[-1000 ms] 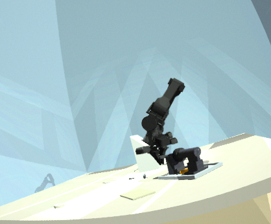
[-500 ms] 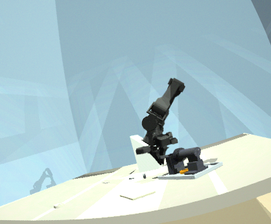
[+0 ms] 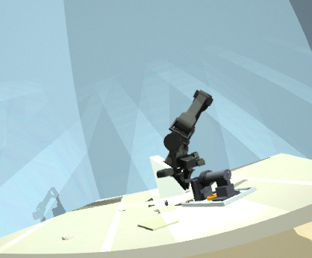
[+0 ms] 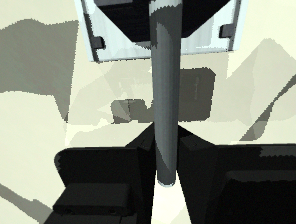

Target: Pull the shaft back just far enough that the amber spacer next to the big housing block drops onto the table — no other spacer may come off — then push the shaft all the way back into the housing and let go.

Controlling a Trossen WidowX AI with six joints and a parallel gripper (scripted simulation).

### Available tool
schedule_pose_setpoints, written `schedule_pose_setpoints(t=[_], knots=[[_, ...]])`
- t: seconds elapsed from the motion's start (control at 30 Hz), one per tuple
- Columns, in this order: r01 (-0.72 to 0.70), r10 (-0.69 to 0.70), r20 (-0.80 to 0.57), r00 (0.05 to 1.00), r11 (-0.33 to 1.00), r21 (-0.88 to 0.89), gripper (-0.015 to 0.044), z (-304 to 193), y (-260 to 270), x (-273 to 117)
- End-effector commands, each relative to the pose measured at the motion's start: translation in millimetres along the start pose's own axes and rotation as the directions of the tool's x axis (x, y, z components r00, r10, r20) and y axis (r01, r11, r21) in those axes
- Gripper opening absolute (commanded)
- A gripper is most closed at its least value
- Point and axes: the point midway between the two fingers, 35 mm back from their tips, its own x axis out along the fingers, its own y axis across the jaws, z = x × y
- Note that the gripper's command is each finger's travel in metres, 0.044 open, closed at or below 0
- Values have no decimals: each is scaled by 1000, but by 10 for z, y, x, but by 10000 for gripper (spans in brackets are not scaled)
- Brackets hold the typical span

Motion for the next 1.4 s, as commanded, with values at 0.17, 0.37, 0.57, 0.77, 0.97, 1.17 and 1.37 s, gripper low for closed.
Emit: schedule_pose_setpoints(t=[0.17,0.37,0.57,0.77,0.97,1.17,1.37], knots=[[2,-2,5,1000,1000,-2,0,40,-6,-11],[2,-2,5,1000,1000,-2,0,47,-6,-11],[2,-2,5,1000,1000,-2,0,55,-6,-12],[2,-2,5,1000,1000,-2,0,62,-6,-12],[2,-2,5,1000,1000,-2,0,70,-6,-12],[2,-2,5,1000,1000,-2,0,77,-6,-12],[2,-2,5,1000,1000,-2,0,85,-6,-12]])
